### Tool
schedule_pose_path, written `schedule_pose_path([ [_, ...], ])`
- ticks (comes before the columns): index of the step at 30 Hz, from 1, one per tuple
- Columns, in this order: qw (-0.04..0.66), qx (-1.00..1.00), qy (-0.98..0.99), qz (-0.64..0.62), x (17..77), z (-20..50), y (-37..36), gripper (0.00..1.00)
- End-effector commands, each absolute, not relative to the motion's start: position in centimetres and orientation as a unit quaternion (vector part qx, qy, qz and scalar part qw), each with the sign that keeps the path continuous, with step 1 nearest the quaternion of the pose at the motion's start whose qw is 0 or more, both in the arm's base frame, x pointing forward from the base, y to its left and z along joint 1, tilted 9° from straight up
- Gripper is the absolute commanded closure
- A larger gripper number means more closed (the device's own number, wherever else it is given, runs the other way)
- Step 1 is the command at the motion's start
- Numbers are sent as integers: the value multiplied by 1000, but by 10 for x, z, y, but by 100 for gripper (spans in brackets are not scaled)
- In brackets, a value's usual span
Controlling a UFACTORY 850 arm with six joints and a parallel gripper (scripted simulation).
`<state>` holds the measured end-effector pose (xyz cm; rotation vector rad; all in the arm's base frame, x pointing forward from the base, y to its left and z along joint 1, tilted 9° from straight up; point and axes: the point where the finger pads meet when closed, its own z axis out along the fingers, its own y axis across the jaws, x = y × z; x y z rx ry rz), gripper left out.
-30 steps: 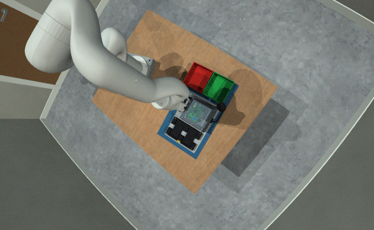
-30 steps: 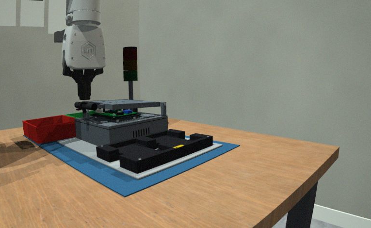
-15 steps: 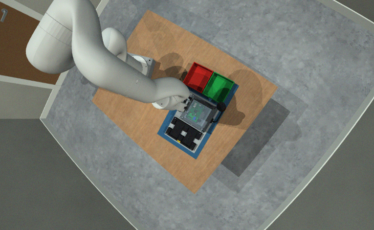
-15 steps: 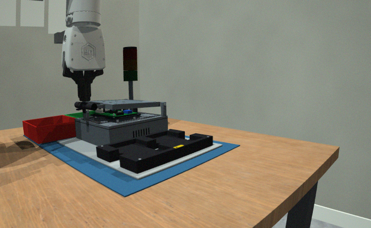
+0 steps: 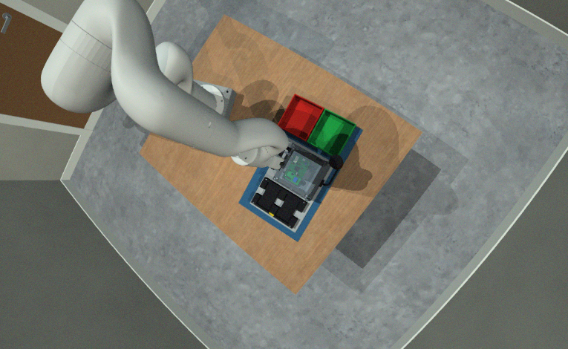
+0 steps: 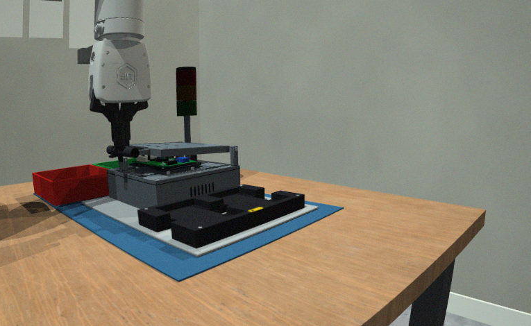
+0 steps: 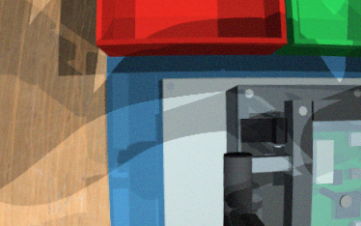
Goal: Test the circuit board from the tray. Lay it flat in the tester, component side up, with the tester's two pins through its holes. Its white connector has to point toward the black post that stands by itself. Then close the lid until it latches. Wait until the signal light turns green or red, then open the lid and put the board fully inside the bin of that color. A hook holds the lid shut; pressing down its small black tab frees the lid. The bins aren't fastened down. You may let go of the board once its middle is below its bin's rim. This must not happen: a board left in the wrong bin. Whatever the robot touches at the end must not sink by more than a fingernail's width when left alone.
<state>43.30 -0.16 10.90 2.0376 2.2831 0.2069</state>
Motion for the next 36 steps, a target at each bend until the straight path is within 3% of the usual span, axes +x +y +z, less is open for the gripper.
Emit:
schedule_pose_path([
  [1,38,664,744,68,434,109,-2,100],
  [36,38,664,744,68,435,103,-1,100],
])
